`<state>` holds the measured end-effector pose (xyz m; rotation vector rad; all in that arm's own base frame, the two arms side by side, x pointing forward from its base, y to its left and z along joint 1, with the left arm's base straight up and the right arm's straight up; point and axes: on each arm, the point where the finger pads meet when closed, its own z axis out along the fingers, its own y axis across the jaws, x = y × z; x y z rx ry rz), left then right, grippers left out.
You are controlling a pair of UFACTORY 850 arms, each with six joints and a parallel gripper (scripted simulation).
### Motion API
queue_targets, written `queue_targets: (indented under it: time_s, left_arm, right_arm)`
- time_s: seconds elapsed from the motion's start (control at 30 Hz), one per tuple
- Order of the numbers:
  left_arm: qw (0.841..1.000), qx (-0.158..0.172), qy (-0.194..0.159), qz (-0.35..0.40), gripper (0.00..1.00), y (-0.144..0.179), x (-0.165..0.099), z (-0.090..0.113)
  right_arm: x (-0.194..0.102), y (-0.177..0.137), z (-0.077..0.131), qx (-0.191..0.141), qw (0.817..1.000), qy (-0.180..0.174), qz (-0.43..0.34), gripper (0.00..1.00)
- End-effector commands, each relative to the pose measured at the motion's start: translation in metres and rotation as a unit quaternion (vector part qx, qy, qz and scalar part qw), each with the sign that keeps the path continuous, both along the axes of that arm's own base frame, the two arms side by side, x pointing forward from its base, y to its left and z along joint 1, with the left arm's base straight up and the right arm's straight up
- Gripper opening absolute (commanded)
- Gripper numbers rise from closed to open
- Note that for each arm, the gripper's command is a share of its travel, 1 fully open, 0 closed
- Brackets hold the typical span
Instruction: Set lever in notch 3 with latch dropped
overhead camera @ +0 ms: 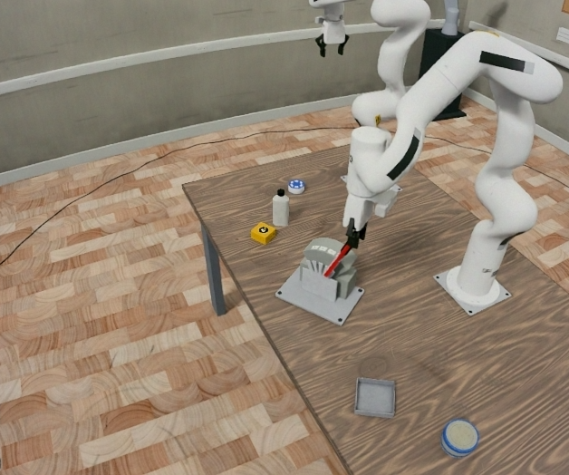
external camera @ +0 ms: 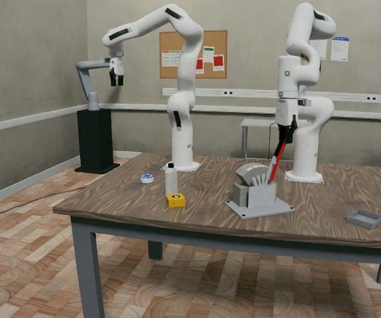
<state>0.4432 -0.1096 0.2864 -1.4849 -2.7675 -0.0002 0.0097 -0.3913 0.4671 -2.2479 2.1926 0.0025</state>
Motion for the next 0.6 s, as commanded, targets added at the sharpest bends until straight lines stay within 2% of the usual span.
queue_targets:
  time_s: [0.0,0.57]
  left_arm:
    - [1.000,0.000,-0.001,0.000,0.00,-0.001,0.001,0.001]
    - [1.000,0.000,-0.001,0.000,0.00,-0.017,0.012,0.008]
  right_arm:
    - [0.000,0.000,0.001,-0.001,1.000,0.000,0.000,1.00]
    - [0.000,0.000,0.001,-0.001,1.000,0.000,0.000,1.00]
